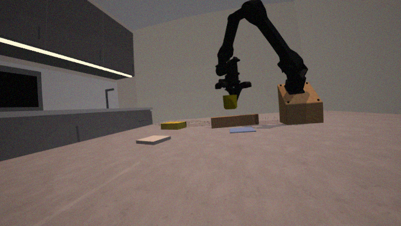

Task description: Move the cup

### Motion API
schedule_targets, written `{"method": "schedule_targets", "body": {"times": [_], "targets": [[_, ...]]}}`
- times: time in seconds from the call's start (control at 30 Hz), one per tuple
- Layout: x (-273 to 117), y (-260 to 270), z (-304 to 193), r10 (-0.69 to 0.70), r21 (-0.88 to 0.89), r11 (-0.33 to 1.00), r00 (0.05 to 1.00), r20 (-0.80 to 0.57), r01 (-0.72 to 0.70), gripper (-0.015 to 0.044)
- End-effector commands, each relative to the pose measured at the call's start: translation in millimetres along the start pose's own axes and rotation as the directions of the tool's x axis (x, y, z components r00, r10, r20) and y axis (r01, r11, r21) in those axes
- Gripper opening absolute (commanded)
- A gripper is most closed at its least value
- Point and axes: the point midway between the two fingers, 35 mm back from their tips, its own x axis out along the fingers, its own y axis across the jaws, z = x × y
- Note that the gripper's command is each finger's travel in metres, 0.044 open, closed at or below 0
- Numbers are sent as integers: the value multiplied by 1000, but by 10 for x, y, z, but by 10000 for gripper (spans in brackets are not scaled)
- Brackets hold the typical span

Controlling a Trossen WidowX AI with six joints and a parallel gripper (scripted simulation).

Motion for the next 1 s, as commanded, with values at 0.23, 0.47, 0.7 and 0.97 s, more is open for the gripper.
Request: {"method": "schedule_targets", "body": {"times": [0.23, 0.47, 0.7, 0.97], "targets": [[45, -15, 97, 0, -5, 1000, 1000, 6, 0, 0], [170, -13, 102, 0, -5, 1000, 1000, 6, 0, 0], [293, -8, 110, 0, -5, 1000, 1000, 6, 0, 0], [433, -7, 114, 1, -5, 1000, 1000, 5, -1, 0]]}}
